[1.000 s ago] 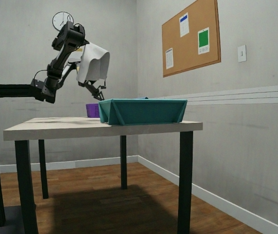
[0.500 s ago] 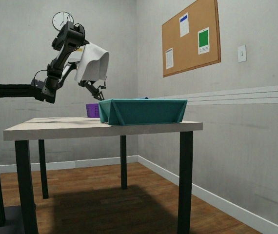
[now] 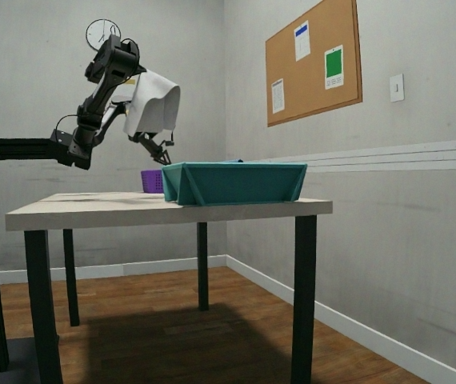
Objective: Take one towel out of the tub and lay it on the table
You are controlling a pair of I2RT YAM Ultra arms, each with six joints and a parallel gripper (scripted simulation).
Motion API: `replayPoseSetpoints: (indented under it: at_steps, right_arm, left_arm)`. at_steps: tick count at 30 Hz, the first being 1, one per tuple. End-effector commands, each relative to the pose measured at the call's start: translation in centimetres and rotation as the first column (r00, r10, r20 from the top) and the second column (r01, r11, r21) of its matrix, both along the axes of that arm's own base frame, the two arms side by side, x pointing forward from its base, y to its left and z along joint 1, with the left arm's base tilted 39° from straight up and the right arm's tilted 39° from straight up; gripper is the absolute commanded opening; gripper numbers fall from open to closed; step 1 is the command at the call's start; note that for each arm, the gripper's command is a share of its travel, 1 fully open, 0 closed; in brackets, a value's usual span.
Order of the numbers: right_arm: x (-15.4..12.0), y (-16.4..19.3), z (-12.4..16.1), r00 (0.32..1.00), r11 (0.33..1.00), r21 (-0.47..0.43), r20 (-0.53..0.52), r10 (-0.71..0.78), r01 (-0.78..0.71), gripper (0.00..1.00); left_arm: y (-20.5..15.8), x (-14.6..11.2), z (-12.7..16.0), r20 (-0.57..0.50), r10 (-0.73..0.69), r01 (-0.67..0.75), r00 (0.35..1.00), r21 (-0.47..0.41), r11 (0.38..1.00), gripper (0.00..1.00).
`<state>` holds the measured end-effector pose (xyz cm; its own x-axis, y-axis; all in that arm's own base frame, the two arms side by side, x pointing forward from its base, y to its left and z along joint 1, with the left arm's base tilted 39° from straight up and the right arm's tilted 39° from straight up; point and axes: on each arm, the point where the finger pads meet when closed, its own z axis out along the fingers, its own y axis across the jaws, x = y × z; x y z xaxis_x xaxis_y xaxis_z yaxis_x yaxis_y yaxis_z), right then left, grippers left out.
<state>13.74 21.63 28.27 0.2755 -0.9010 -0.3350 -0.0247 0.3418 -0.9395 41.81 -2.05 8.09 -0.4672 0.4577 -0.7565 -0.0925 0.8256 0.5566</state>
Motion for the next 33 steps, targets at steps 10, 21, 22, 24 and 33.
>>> replayPoseSetpoints:
  at_steps: [10, 21, 22, 24, 33]
  right_arm:
    - [-0.8, 1.3, 1.2, 0.949, 0.97, 0.159, 0.225, -0.219, 0.186, 0.01]
    - [-0.2, 0.2, -0.4, 0.951, 0.956, 0.185, 0.173, -0.258, 0.226, 0.01]
    - [-0.2, 0.2, -0.4, 0.951, 0.956, 0.185, 0.173, -0.258, 0.226, 0.01]
    - [-0.1, 0.1, -0.5, 0.95, 0.954, 0.189, 0.167, -0.263, 0.231, 0.01]
    - [0.4, -0.9, -1.9, 0.955, 0.947, 0.195, 0.102, -0.279, 0.256, 0.01]
  left_arm:
    - [-0.3, 0.2, 0.5, 0.016, -0.007, 0.007, 1.0, -0.006, 1.0, 1.0]
    - [-0.3, 0.2, 0.5, 0.016, -0.007, 0.007, 1.0, -0.006, 1.0, 1.0]
    - [-0.3, 0.2, 0.5, 0.016, -0.007, 0.007, 1.0, -0.006, 1.0, 1.0]
    - [-0.3, 0.2, 0.5, 0.016, -0.007, 0.007, 1.0, -0.006, 1.0, 1.0]
    - [-0.3, 0.2, 0.5, 0.016, -0.007, 0.007, 1.0, -0.006, 1.0, 1.0]
